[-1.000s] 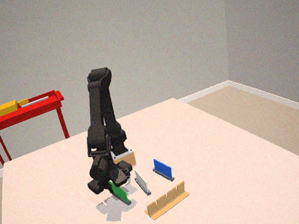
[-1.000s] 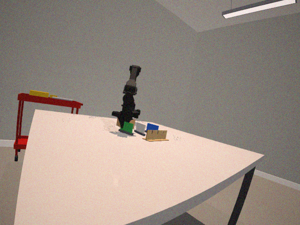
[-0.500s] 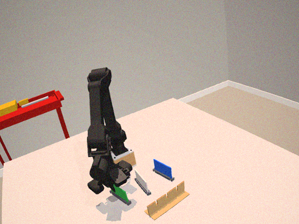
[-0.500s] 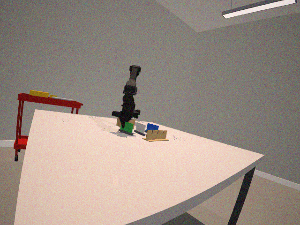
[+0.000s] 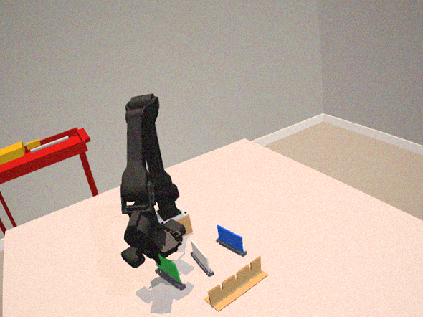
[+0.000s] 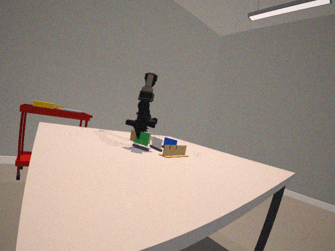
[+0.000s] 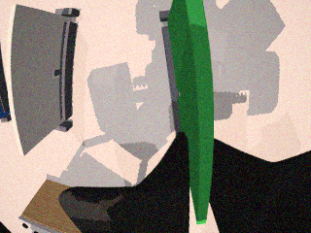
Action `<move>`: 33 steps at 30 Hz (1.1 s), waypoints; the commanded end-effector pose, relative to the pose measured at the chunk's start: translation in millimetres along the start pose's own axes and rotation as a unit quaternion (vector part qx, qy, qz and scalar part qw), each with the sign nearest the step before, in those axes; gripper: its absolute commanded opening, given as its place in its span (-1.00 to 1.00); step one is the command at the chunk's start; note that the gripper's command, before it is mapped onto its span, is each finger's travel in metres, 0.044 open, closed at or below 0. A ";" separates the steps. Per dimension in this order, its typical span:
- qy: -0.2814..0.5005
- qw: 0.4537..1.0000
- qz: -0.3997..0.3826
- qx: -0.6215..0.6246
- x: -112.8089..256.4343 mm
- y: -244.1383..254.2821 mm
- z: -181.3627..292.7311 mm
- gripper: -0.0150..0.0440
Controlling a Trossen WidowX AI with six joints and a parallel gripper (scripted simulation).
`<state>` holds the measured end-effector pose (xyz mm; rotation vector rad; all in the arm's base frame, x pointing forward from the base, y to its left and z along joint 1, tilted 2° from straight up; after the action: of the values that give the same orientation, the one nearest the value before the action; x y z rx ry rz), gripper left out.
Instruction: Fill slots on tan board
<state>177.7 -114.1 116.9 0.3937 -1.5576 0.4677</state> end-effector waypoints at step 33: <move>-0.003 1.000 0.004 -0.001 70.3 -1.8 -1.9 -0.49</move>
<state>175.8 -112.0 183.9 0.3931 -1.5612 0.4739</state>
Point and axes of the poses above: the point midway between the two fingers, 35 mm back from their tips, its own x axis back along the fingers, its own y axis across the jaws, z = x × y, the point moved 10 cm from there along x, back along the fingers, and after that the axes turned 15 degrees about x, right-handed, at the moved point
